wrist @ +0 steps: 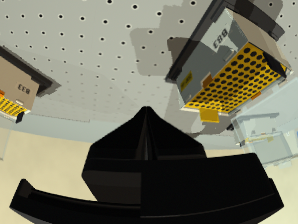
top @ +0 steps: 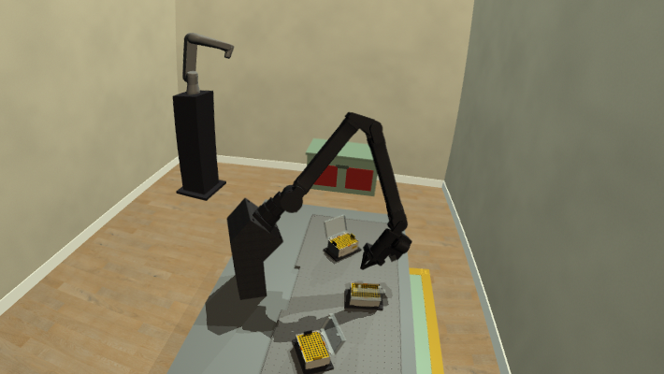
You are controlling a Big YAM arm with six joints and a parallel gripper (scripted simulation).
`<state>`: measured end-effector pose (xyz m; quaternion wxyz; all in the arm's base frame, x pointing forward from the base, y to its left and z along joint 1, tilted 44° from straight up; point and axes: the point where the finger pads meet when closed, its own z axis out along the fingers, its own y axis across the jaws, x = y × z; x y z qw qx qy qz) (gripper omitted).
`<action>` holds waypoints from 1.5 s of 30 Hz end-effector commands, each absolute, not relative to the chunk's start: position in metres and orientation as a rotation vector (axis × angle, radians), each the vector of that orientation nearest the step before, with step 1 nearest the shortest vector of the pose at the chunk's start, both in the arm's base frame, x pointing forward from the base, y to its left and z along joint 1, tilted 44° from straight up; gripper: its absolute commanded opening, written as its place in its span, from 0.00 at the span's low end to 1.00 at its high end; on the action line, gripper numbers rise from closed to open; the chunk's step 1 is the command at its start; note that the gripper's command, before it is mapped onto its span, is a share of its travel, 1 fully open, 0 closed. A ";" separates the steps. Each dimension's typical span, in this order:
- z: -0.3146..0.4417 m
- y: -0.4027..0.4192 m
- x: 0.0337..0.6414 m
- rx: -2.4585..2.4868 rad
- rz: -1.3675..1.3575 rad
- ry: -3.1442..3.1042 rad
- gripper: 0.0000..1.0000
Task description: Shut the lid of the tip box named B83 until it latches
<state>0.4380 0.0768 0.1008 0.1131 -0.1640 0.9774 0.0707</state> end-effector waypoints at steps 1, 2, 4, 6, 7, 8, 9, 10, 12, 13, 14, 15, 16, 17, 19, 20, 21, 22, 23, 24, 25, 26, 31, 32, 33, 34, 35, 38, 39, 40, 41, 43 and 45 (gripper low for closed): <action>0.119 0.067 0.424 -0.484 0.207 2.866 0.00; 0.123 0.065 0.421 -0.484 0.207 2.866 0.00; 0.130 0.062 0.415 -0.484 0.207 2.866 0.00; 0.137 0.059 0.408 -0.484 0.207 2.866 0.00; 0.137 0.059 0.408 -0.484 0.207 2.866 0.00; 0.137 0.059 0.408 -0.484 0.207 2.866 0.00; 0.147 0.060 0.411 -0.487 0.204 2.849 0.00; 0.148 0.057 0.405 -0.483 0.206 2.856 0.00; 0.151 0.054 0.396 -0.484 0.207 2.866 0.00; 0.154 0.052 0.392 -0.484 0.207 2.866 0.00; 0.160 0.051 0.391 -0.484 0.206 2.861 0.00; 0.166 0.049 0.390 -0.484 0.205 2.854 0.00; 0.171 0.048 0.388 -0.483 0.204 2.852 0.00; 0.174 0.047 0.384 -0.484 0.205 2.853 0.00; 0.181 0.044 0.378 -0.484 0.204 2.852 0.00; 0.186 0.042 0.375 -0.484 0.204 2.850 0.00; 0.191 0.041 0.373 -0.484 0.203 2.847 0.00; 0.196 0.039 0.371 -0.483 0.202 2.843 0.00; 0.202 0.038 0.369 -0.483 0.200 2.838 0.00; 0.202 0.038 0.369 -0.483 0.200 2.838 0.00; 0.202 0.038 0.369 -0.483 0.200 2.838 0.00; 0.208 0.036 0.368 -0.483 0.198 2.831 0.00; 0.185 0.041 0.362 -0.506 0.215 2.889 0.00; 0.186 0.041 0.363 -0.500 0.215 2.888 0.00; 0.195 0.041 0.367 -0.487 0.204 2.855 0.00; 0.195 0.041 0.367 -0.487 0.204 2.855 0.00; 0.195 0.041 0.367 -0.487 0.204 2.855 0.00; 0.195 0.041 0.367 -0.487 0.204 2.855 0.00; 0.195 0.041 0.367 -0.487 0.204 2.855 0.00; 0.195 0.041 0.367 -0.487 0.204 2.855 0.00; 0.195 0.041 0.367 -0.487 0.204 2.855 0.00; 0.195 0.041 0.367 -0.487 0.204 2.855 0.00; 0.195 0.041 0.367 -0.487 0.204 2.855 0.00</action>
